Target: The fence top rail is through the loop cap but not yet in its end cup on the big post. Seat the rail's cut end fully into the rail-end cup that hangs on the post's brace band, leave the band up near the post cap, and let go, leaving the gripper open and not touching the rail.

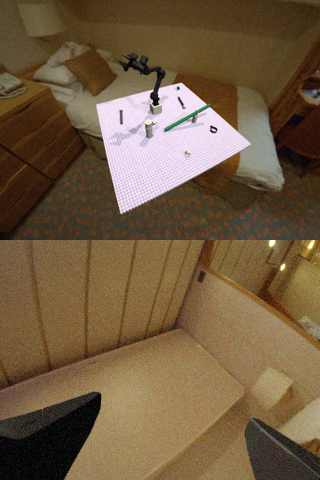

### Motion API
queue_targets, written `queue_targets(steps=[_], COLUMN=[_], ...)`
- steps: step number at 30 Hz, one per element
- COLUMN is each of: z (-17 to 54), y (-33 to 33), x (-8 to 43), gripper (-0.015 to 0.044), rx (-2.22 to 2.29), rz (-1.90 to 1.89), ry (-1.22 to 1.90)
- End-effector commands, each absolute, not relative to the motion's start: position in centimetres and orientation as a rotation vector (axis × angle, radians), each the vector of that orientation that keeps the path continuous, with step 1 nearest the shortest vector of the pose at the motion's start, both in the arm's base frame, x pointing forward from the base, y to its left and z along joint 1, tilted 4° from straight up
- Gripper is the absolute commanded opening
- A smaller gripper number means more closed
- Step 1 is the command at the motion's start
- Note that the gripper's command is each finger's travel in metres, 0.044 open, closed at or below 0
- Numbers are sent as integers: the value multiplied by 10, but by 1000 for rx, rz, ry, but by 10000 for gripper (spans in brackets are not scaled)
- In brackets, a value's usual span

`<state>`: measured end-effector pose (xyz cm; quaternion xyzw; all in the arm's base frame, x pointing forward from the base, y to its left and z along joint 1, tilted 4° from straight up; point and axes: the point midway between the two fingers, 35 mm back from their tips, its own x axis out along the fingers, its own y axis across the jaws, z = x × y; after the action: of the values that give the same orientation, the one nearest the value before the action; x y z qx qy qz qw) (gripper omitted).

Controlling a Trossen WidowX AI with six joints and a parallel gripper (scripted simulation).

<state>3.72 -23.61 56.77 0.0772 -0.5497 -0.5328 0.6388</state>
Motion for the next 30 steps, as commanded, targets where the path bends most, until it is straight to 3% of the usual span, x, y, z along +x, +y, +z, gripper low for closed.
queue_targets(steps=[1, 5, 16, 23, 30], z=[567, 555, 460, 383, 303], y=[-237, -247, -256, -212, -138], x=[38, 64, 215, 300, 351], gripper=[426, 440, 440, 440, 440], rx=[178, 215, 324, 307, 229], rz=[-1215, -1200, -1010, -806, -554], ry=[-1250, -1137, -485, -68, 320])
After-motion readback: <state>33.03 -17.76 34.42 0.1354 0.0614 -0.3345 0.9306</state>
